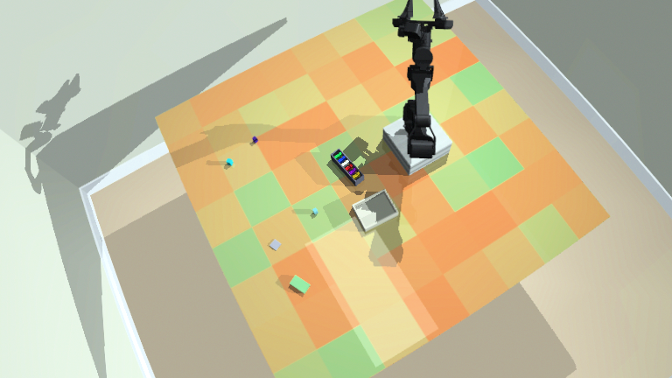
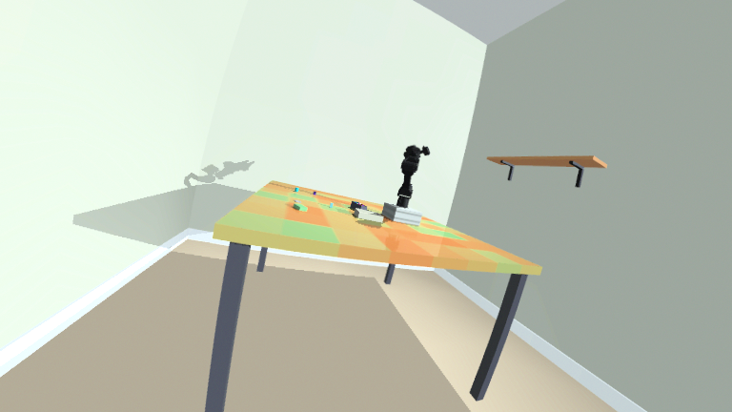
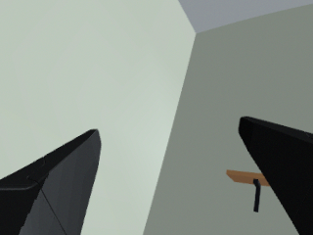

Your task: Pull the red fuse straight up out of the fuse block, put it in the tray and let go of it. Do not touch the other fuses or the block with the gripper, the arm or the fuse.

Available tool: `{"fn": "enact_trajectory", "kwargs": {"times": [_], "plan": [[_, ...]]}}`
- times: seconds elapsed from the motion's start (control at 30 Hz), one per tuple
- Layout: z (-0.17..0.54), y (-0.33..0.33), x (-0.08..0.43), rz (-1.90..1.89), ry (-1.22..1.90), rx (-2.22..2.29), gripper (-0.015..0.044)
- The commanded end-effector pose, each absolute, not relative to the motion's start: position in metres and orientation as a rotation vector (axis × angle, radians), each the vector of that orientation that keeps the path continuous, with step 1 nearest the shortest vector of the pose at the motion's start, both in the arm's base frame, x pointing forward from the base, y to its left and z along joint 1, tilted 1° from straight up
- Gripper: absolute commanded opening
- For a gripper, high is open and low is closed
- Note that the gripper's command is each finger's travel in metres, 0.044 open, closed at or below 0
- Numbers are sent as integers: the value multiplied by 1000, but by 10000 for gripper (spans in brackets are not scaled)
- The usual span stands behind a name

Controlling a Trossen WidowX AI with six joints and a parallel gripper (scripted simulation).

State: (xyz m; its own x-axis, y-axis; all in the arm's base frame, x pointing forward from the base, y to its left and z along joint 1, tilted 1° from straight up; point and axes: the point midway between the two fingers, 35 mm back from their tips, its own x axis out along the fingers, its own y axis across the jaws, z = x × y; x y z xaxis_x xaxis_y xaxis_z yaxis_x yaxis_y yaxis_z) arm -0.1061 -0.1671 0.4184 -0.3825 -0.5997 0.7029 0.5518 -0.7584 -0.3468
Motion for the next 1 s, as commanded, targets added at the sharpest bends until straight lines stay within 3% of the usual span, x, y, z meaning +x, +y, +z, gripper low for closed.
{"fn": "enact_trajectory", "kwargs": {"times": [0.0,0.2,0.4,0.67,0.97], "plan": [[418,-169,-106,-2150,71,-1117,374],[385,-238,-81,-1935,95,-813,216],[339,-297,-21,-1660,181,-539,74],[269,-325,89,-1263,370,-280,74],[189,-287,202,-855,632,-124,74]]}}
